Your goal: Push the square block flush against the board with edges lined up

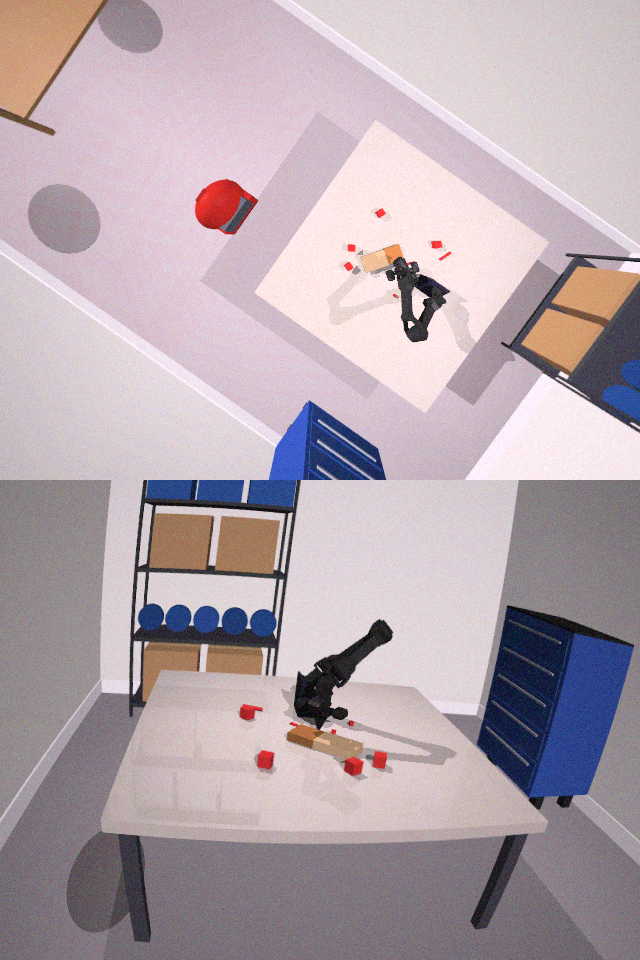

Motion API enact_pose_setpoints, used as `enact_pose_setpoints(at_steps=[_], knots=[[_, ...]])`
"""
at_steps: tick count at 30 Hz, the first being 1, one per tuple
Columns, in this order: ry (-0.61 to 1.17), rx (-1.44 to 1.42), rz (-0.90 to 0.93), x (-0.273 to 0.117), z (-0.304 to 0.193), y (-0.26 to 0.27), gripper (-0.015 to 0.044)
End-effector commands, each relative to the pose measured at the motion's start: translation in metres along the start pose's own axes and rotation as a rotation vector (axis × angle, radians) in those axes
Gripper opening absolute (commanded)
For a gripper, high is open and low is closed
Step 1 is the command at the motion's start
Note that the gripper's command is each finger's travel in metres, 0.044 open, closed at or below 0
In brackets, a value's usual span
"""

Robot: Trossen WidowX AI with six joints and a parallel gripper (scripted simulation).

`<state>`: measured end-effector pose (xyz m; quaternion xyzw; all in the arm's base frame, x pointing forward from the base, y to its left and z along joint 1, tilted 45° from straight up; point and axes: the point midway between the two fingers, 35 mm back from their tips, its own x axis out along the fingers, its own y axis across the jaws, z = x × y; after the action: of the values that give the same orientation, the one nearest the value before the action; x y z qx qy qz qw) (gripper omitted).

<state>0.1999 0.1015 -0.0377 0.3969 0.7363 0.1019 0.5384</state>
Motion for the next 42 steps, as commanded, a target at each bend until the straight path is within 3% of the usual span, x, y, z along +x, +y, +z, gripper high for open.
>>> enact_pose_setpoints(at_steps=[1,5,10,18,34,42], knots=[[0.007,0.006,0.001,0.001,-0.009,-0.002,0.0000],[0.002,0.000,-0.002,-0.002,-0.005,-0.001,0.0000],[0.005,0.005,-0.002,-0.051,-0.004,-0.001,0.0000],[0.002,0.010,0.002,-0.050,0.000,0.000,0.0000],[-0.004,0.009,-0.004,-0.057,0.163,0.001,0.0000],[-0.003,0.008,-0.001,-0.052,0.176,-0.002,0.0000]])
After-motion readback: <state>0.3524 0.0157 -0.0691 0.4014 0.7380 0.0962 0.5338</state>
